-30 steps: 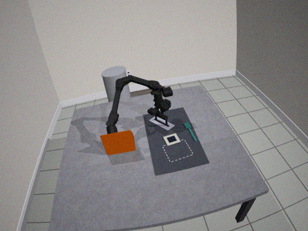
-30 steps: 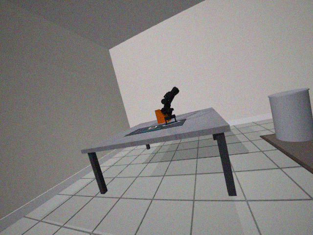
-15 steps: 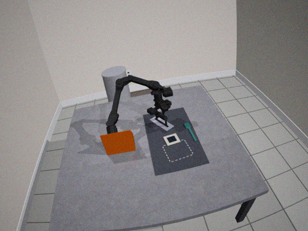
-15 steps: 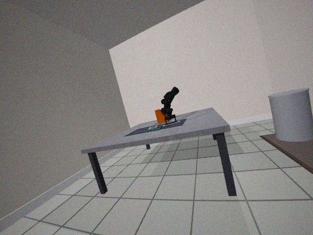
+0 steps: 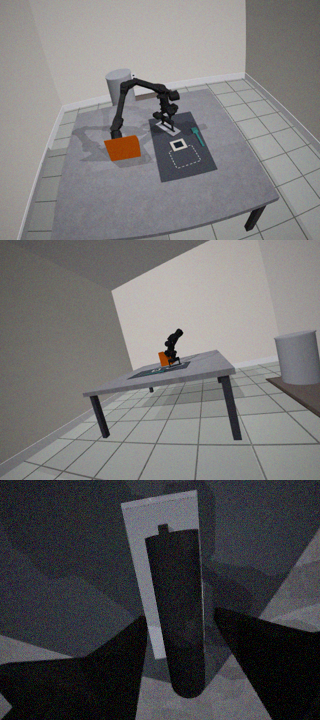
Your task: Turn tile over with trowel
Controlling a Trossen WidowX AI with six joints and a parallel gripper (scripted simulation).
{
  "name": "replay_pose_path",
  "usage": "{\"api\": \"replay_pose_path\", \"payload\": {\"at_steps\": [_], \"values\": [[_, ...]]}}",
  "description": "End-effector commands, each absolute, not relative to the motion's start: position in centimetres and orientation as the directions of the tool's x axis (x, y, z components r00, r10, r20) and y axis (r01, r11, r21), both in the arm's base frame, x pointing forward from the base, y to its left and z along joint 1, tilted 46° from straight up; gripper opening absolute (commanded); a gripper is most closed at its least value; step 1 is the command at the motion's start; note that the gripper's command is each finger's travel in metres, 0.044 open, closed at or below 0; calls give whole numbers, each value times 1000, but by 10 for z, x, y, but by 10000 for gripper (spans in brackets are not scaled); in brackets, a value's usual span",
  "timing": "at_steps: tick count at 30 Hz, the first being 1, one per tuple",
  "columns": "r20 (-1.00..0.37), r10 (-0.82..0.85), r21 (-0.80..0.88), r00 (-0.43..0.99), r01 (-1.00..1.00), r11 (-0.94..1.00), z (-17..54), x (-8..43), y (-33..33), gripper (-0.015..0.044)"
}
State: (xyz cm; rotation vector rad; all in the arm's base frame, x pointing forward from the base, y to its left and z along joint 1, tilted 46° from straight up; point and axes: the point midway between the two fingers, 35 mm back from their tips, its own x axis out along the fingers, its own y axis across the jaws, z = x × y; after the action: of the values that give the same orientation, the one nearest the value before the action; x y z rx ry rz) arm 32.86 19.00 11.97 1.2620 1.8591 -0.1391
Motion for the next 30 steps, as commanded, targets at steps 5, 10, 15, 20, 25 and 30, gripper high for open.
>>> {"api": "replay_pose_path", "payload": {"at_steps": [5,10,15,20,25,30], "values": [[-701,704,336,-118,815,471,144,333,165,270],[-700,704,333,-118,818,469,151,334,158,270],[-700,704,334,-118,817,470,150,334,159,270],[-701,704,342,-118,810,476,145,333,164,270],[-701,704,350,-118,803,483,139,333,170,270],[-700,704,359,-118,795,489,134,332,176,270]]}}
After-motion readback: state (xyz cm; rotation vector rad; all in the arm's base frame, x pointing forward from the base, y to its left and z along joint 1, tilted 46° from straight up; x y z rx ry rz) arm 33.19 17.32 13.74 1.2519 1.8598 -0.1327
